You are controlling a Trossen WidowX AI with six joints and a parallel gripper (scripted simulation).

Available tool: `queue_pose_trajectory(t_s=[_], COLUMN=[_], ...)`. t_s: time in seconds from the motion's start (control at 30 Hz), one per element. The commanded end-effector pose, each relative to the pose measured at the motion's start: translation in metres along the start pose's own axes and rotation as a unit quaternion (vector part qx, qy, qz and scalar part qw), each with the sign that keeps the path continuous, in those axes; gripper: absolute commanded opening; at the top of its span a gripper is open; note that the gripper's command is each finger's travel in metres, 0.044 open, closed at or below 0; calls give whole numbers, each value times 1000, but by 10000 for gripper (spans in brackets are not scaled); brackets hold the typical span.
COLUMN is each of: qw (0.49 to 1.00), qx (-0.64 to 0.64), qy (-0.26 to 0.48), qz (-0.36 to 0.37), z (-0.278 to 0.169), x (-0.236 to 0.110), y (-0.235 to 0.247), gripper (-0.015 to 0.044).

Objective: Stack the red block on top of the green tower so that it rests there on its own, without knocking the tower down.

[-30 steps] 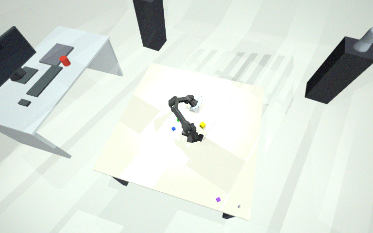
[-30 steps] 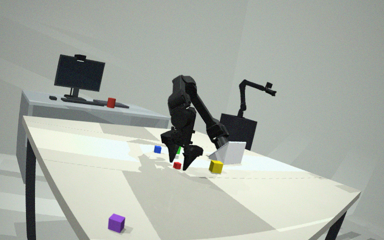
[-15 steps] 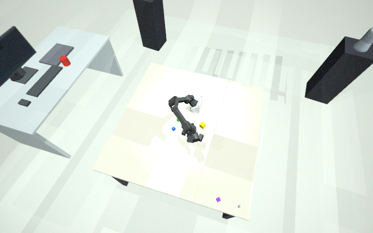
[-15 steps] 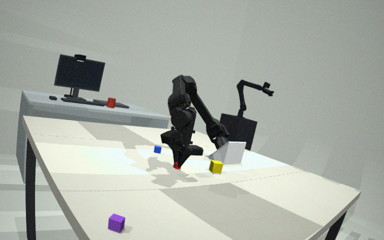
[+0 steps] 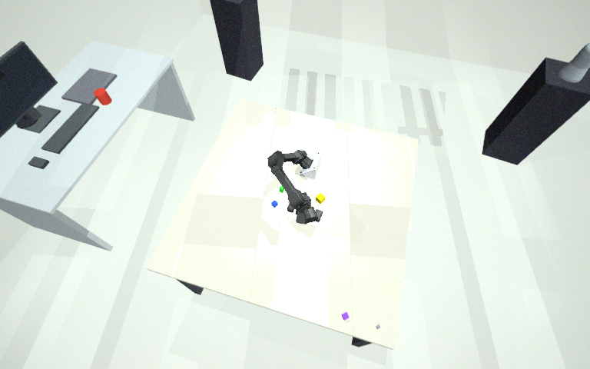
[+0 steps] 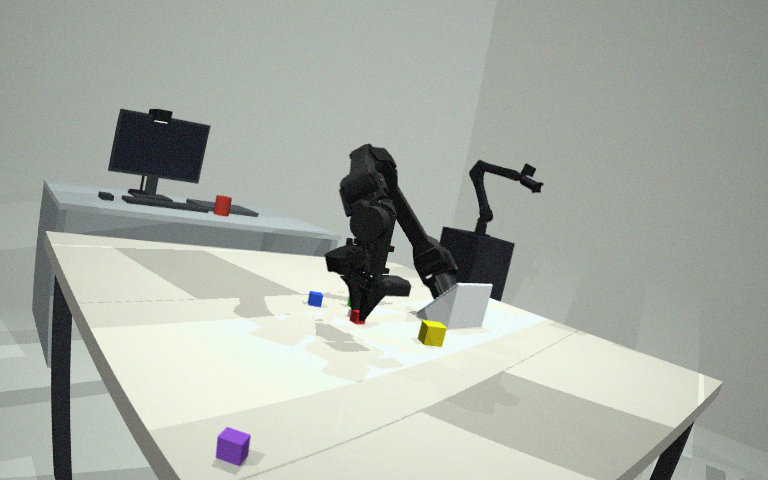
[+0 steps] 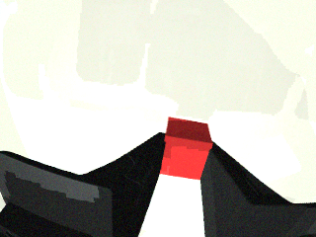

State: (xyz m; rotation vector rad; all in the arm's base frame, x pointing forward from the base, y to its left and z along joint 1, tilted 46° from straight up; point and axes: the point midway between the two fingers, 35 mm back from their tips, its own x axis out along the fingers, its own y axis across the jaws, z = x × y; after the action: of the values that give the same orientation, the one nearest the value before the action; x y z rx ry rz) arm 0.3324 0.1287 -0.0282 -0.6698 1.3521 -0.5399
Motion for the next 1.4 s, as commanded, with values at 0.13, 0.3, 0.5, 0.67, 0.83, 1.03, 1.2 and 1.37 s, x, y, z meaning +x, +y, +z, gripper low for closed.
queue_pose_trajectory(t_s=[0.13,0.3,0.5,0.67,0.83,1.03,1.2,1.37], qw=[1000,1000,1000,1000,1000,1000,1000,1000], qx=[4,4,4,3,3,1,-1,-4], qy=[-3,-2,-2,-4,-2,-4,-5,-6], qz=[6,6,6,6,7,8,9,9], z=[1,1,0,1,-1,-9,-18,-28], x=[-42,-65,-88,-89,-92,-99,-103,-105], y=[1,1,0,-1,-8,-35,-57,-78], gripper=[0,0,0,0,0,0,0,0])
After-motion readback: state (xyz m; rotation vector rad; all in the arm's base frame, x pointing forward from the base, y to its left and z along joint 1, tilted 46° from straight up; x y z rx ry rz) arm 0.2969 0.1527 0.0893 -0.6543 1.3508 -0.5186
